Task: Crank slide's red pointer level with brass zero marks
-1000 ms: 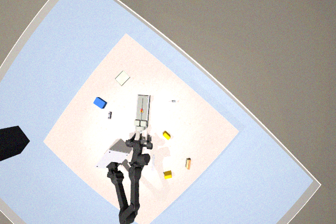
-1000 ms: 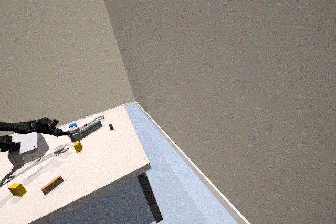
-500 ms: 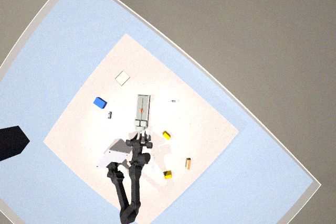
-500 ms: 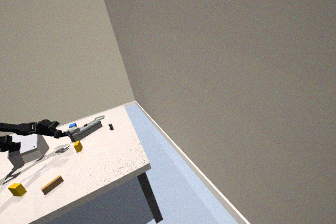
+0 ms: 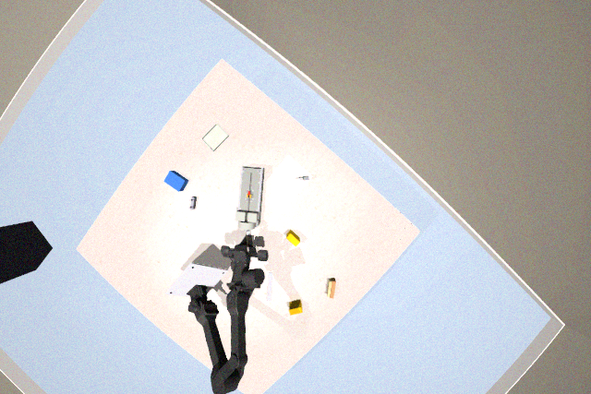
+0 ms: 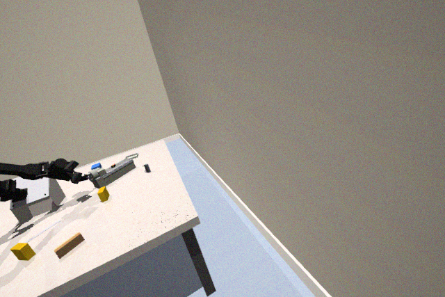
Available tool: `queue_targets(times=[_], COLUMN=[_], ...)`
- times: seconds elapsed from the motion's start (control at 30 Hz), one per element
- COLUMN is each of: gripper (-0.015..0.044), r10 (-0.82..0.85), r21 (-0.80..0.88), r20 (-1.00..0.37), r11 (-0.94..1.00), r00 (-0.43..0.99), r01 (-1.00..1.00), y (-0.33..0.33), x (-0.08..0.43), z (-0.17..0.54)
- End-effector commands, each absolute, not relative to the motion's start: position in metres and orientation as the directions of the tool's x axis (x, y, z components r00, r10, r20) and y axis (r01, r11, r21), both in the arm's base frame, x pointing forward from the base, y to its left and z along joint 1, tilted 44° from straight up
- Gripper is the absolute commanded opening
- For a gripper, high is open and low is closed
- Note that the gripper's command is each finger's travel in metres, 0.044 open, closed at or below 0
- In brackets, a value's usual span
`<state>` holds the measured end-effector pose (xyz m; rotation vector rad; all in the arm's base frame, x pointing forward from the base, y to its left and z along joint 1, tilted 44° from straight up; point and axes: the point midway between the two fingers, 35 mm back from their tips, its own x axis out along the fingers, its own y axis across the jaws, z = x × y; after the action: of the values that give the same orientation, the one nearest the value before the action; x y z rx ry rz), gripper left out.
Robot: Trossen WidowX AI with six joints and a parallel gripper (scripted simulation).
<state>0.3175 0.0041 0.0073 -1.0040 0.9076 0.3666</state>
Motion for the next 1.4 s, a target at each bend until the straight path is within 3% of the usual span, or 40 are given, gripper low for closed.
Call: queue_targets(times=[0.0,1.37], gripper=[0.0000,0.0000], r10=[-0.127,-0.129], r21=[-0.566,-0.567], r20=[-0.794,-0.793], r11=[0.513,0.512], r00=[0.595,0.595], r01=[-0.645,-0.645], y=[0.004,-0.033], x=[0.318,0.330], z=[0.007,-0.015])
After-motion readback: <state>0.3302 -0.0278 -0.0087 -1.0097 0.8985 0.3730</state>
